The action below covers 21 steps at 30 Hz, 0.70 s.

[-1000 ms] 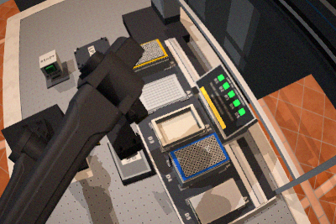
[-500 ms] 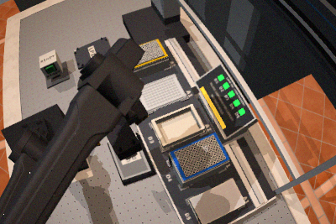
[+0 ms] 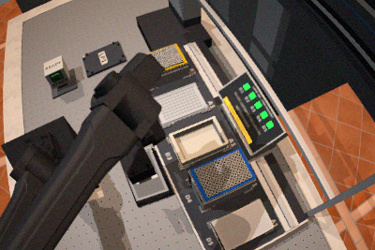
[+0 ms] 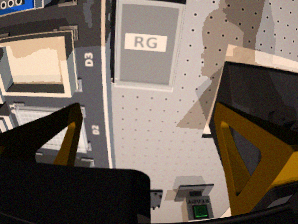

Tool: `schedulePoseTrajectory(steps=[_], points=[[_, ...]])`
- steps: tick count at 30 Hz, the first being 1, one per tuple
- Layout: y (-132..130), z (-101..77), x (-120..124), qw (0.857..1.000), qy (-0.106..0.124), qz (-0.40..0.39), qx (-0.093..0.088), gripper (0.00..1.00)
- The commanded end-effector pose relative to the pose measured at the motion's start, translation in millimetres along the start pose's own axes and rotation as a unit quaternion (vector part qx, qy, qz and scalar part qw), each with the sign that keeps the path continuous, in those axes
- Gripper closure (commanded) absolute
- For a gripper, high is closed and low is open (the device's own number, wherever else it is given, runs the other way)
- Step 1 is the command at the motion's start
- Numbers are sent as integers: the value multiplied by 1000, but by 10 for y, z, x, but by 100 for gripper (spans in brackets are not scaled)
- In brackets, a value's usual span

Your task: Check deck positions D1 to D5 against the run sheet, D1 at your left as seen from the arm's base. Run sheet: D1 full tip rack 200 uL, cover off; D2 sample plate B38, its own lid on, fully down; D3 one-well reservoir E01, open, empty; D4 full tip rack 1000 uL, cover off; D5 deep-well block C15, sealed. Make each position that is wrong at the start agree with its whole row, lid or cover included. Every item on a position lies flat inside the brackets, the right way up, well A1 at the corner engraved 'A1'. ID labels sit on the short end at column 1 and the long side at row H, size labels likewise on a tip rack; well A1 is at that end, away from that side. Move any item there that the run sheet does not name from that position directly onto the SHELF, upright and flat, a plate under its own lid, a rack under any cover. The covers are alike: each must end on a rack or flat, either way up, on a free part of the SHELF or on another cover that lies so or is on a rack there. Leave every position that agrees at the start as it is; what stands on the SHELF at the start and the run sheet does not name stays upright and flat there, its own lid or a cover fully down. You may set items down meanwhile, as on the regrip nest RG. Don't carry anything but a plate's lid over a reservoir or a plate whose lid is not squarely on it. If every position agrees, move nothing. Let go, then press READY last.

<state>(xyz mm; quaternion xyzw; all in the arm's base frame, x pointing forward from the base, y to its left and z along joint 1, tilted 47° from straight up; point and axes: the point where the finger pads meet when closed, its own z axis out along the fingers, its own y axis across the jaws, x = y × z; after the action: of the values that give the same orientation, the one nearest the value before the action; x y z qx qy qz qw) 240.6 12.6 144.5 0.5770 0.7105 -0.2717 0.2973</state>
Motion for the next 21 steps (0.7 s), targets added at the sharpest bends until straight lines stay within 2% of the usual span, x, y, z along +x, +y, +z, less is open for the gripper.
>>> schedulePoseTrajectory(steps=[1, 6, 7, 8, 21], points=[[49, 21, -27, 1000, 6, 28, -11, 0], [48, 69, -26, 999, 5, 35, -11, 0], [108, 36, -32, 999, 8, 41, -16, 0], [49, 107, -20, 999, 5, 39, -9, 0], [48, 317, -21, 999, 5, 51, -10, 0]])
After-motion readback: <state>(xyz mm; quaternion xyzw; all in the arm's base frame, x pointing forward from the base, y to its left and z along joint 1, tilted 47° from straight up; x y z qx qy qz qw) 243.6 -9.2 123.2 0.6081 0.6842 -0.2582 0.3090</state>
